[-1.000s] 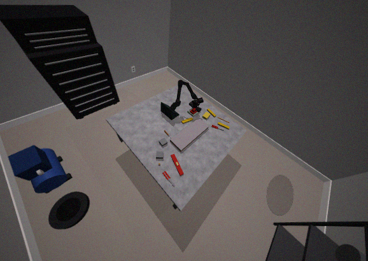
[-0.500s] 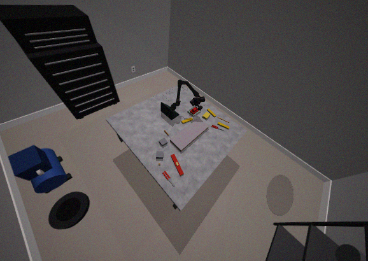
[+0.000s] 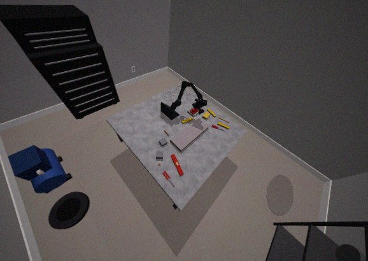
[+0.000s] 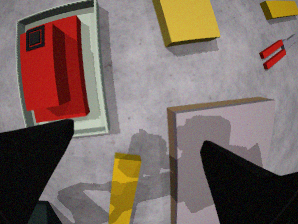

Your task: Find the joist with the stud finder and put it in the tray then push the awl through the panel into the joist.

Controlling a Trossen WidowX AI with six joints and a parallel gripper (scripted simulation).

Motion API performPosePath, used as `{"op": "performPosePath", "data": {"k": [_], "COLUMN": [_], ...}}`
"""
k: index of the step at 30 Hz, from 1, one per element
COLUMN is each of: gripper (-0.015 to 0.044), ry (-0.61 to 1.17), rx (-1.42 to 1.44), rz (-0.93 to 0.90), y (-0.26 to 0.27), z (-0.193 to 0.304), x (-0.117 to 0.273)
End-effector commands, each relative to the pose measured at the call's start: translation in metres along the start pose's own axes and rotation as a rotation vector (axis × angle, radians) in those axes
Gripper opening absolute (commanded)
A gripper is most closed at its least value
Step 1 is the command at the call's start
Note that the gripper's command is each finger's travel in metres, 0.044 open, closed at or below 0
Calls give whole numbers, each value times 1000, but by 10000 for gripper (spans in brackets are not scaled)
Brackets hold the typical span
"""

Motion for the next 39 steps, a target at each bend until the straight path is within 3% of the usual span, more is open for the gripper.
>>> {"op": "performPosePath", "data": {"k": [1,7,13,25,29,39], "gripper": [440,440,440,440,440,440], "ry": [96,224,314,309,256,252], "rx": [-150,-390,-662,-1225,-1361,-1368], "rz": [45,104,115,-9,-69,-72], "y": [-37,-74,-75,36,83,83], "z": [51,149,257,439,469,473], "x": [0,14,32,35,20,19]}}
Point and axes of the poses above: the point midway between the two fingers, 35 mm back from their tips, its own x axis back along the fingers, its own y axis across the jaws, z = x × y, the point moved 3 cm from there along x, back along the fingers, and after that the axes turned 15 degrees about x, right-handed, at the moved point
